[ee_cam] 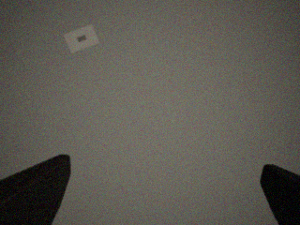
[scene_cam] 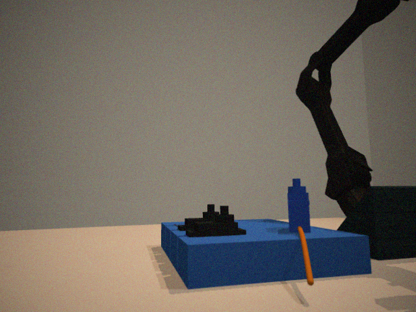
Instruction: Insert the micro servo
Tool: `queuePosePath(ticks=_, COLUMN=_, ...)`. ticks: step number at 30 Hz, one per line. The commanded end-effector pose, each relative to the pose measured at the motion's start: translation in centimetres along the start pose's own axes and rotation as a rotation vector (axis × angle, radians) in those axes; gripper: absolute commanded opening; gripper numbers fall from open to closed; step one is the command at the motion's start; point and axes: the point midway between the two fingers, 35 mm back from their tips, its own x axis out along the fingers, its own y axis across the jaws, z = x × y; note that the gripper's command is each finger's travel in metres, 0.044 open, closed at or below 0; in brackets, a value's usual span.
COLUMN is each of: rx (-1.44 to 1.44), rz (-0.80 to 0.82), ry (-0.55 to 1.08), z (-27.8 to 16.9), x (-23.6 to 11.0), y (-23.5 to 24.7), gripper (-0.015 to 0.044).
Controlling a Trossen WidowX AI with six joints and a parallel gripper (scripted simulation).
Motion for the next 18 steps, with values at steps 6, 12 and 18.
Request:
queuePosePath(ticks=6, rx=0.104, rz=0.108, ry=0.241, z=-9.0, x=2.9, y=2.3, gripper=0.0440)
queuePosePath(ticks=12, rx=0.185, rz=0.174, ry=0.407, z=-15.3, x=3.6, y=4.0, gripper=0.0440)
queuePosePath(ticks=18, rx=0.273, rz=0.235, ry=0.574, z=-21.3, x=3.4, y=5.7, gripper=0.0440)
